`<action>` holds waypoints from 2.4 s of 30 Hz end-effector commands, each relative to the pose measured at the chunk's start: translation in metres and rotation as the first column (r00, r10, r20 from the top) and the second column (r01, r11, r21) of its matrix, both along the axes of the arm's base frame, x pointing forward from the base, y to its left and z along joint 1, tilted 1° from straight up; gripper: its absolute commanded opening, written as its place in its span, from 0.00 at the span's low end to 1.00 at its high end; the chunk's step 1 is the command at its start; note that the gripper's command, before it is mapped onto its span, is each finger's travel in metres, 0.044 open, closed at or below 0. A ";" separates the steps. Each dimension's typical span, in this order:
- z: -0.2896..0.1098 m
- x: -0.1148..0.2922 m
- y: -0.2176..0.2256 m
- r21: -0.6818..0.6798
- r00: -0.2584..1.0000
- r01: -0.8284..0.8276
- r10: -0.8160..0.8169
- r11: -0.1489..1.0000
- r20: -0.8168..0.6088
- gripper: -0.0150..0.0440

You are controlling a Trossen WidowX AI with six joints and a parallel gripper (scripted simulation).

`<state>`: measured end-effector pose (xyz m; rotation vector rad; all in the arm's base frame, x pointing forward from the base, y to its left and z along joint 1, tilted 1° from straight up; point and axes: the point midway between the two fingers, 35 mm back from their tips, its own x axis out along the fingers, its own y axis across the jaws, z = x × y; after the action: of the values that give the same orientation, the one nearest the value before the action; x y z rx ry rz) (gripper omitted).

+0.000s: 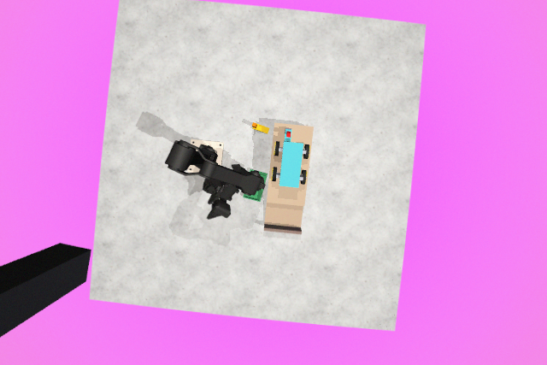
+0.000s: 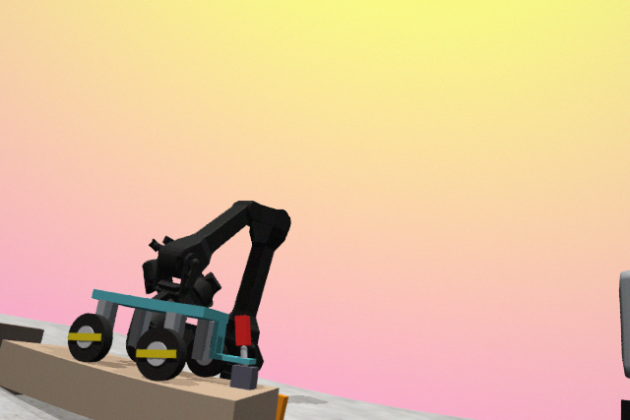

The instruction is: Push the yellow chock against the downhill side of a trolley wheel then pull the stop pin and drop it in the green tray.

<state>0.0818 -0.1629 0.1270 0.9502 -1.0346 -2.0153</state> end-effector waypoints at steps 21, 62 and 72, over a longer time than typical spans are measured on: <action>-0.006 0.040 0.033 -0.119 0.534 0.417 -0.137 0.901 0.834 0.58; -0.010 0.103 0.151 0.852 -0.818 0.516 0.349 0.090 0.458 0.58; -0.006 0.108 0.188 0.953 -0.739 0.265 0.604 -0.147 0.299 0.58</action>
<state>0.1882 0.0120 0.1192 -0.2941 1.5515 -0.4635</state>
